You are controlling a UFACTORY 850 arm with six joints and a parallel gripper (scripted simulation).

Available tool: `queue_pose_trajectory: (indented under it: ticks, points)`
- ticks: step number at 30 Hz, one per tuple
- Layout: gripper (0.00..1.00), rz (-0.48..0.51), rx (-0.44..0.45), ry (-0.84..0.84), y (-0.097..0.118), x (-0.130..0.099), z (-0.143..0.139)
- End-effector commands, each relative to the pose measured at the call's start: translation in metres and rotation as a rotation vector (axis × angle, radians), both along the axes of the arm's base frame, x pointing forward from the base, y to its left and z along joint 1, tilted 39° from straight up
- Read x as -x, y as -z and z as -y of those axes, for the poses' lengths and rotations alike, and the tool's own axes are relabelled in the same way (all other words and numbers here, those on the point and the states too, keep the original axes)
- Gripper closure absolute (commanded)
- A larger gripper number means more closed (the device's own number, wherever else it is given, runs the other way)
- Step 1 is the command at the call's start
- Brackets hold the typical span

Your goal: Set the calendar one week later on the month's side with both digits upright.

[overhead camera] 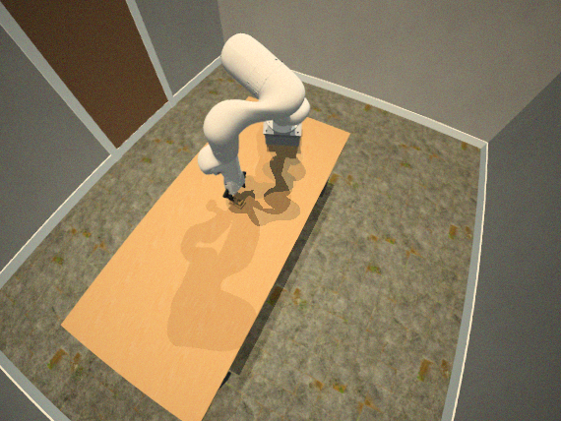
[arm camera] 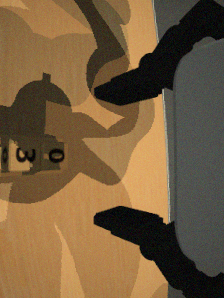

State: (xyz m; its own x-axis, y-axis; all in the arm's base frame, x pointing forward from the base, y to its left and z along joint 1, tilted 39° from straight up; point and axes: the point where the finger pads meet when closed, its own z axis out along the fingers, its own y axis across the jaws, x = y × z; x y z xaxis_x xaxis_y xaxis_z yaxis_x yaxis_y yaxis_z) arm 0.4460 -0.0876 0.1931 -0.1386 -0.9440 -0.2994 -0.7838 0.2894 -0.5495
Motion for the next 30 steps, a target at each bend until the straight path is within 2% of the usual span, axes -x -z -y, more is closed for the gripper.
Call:
queue_pose_trajectory:
  ticks: [1, 8, 19, 30]
  points:
    - [0.0, 0.001, 0.0, 0.0, -0.001, 0.0, 0.0]
    - [0.0, 0.001, 0.0, 0.0, -0.008, 0.006, 0.002]
    - [0.0, 0.001, 0.0, 0.0, -0.042, 0.032, 0.009]
    - [0.0, 0.001, 0.0, 0.0, -0.054, 0.042, 0.011]
